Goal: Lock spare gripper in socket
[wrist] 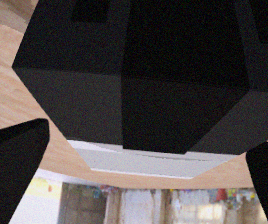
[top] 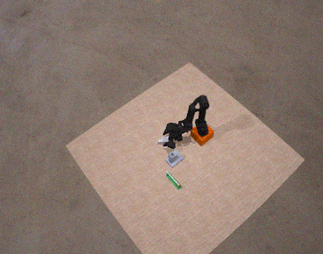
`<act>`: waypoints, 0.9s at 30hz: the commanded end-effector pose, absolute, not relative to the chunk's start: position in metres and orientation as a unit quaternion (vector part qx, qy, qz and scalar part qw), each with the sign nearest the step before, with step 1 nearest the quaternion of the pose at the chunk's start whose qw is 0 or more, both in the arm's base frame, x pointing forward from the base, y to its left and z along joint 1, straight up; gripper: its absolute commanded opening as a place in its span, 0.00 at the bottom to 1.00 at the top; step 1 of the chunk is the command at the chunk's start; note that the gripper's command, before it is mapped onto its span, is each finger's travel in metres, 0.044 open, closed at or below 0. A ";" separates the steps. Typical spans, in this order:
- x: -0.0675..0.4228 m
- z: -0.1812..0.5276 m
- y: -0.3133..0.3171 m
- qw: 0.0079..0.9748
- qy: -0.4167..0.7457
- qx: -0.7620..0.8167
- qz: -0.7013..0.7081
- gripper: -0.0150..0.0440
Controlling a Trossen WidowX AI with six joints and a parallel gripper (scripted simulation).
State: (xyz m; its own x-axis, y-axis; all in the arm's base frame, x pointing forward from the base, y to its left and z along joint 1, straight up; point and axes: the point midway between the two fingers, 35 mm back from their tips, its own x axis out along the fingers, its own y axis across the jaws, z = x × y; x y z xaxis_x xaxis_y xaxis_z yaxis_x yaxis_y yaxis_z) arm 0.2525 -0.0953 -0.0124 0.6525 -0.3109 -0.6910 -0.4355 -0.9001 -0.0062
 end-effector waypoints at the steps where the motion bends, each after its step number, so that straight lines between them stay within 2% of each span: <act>1: 0.250 -0.020 -0.095 0.087 0.209 -0.904 0.363 1.00; 13: 0.245 -0.035 -0.094 0.087 0.209 -0.904 0.364 1.00; 22: 0.245 -0.035 -0.094 0.087 0.209 -0.904 0.364 0.60; 27: 0.245 -0.035 -0.094 0.087 0.209 -0.904 0.364 0.54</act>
